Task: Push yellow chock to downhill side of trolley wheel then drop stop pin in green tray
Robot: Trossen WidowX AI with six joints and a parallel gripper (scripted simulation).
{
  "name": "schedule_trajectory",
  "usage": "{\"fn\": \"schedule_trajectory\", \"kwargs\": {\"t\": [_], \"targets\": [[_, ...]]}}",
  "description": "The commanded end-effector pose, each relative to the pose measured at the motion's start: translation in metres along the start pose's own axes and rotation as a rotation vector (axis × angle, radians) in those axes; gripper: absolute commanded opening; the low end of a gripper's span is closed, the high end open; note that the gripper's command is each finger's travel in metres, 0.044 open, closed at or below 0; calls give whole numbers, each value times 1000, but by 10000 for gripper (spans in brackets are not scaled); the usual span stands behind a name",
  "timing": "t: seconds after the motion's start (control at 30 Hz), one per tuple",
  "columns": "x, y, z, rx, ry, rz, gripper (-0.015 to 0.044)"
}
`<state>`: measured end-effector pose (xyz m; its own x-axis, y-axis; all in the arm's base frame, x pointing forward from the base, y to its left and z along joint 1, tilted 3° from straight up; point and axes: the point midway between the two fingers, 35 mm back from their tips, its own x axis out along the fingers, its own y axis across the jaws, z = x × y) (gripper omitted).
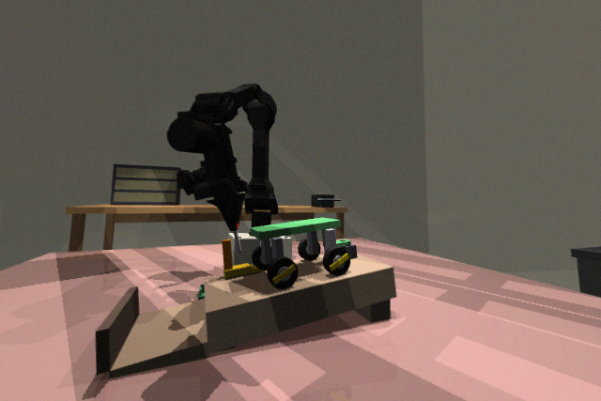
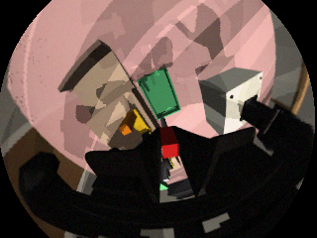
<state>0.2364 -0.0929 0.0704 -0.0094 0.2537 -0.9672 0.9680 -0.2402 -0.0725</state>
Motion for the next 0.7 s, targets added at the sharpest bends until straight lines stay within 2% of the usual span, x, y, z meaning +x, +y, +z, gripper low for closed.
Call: {"fn": "schedule_trajectory", "kwargs": {"t": [0.0,0.67], "targets": [[0,-2,0,115,-24,11,0],[1,-3,-4,719,-111,84,0]]}}
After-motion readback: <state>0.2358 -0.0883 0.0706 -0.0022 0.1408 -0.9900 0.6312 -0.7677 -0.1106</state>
